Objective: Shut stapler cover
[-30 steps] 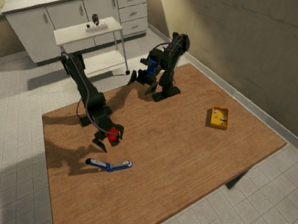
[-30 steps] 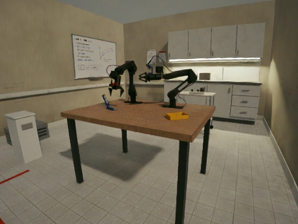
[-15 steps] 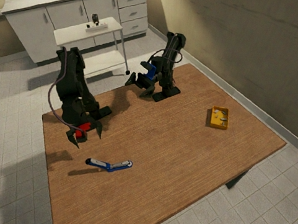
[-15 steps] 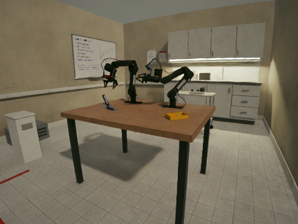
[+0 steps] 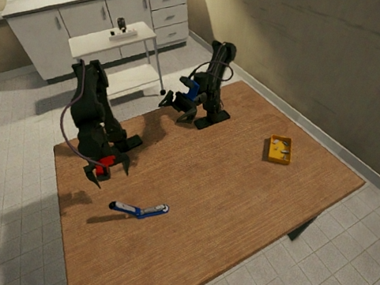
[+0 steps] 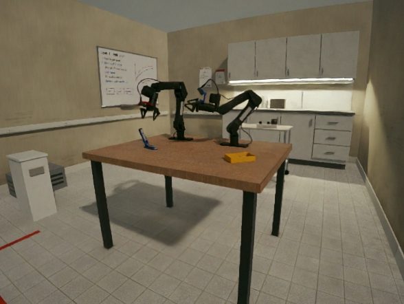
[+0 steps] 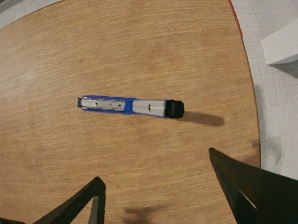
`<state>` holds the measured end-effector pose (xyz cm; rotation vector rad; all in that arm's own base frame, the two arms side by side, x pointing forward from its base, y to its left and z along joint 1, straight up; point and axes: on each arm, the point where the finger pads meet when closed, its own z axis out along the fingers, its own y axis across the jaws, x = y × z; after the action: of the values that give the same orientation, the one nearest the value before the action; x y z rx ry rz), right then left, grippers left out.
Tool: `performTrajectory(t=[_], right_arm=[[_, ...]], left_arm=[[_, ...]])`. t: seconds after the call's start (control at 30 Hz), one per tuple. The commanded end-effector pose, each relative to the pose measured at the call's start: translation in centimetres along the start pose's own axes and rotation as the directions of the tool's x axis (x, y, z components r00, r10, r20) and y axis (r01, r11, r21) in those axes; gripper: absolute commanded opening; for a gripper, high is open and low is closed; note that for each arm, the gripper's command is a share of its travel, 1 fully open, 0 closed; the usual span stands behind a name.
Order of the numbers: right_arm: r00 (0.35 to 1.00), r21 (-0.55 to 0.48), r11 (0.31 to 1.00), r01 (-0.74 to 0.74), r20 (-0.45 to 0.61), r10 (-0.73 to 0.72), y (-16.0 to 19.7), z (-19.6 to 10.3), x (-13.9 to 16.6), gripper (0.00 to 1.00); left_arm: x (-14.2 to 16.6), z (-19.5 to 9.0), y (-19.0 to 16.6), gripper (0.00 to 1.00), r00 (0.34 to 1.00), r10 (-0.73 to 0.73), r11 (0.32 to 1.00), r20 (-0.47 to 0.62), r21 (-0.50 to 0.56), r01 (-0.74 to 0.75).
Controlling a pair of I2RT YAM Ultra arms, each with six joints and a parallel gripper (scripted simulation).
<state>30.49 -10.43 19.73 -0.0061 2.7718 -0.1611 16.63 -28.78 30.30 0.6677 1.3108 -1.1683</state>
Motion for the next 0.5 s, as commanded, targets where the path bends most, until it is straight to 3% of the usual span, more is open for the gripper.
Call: performTrajectory(t=[0.0, 0.13, 0.17, 0.23, 0.3, 0.47], right_arm=[[1.000, 0.010, 1.000, 0.000, 0.030, 0.000, -0.3, -1.0, -0.7, 1.00], [0.994, 0.029, 0.994, 0.103, -0.040, -0.101, -0.4, -0.7, 0.0, 0.55], [0.985, 0.031, 0.987, 0.160, -0.076, -0.158, -0.4, -0.4, 0.2, 0.50], [0.952, 0.017, 0.961, 0.277, -0.144, -0.271, -0.1, 0.4, 0.1, 0.50], [0.952, 0.017, 0.961, 0.277, -0.144, -0.271, -0.1, 0.4, 0.1, 0.50], [0.814, -0.056, 0.854, 0.517, -0.277, -0.511, 1.0, 2.8, -0.9, 0.50]], left_arm=[[-0.8, 0.0, 0.0, 1.00, 1.000, 0.002, 1.000, 0.024, 0.005, -0.002], [-0.8, 0.0, 0.0, 1.00, 1.000, 0.002, 1.000, 0.024, 0.005, -0.002], [-0.8, 0.0, 0.0, 1.00, 1.000, 0.002, 1.000, 0.024, 0.005, -0.002], [-0.8, 0.0, 0.0, 1.00, 1.000, 0.002, 1.000, 0.024, 0.005, -0.002], [-0.8, 0.0, 0.0, 1.00, 1.000, 0.002, 1.000, 0.024, 0.005, -0.002], [-0.8, 0.0, 0.0, 1.00, 1.000, 0.002, 1.000, 0.024, 0.005, -0.002]])
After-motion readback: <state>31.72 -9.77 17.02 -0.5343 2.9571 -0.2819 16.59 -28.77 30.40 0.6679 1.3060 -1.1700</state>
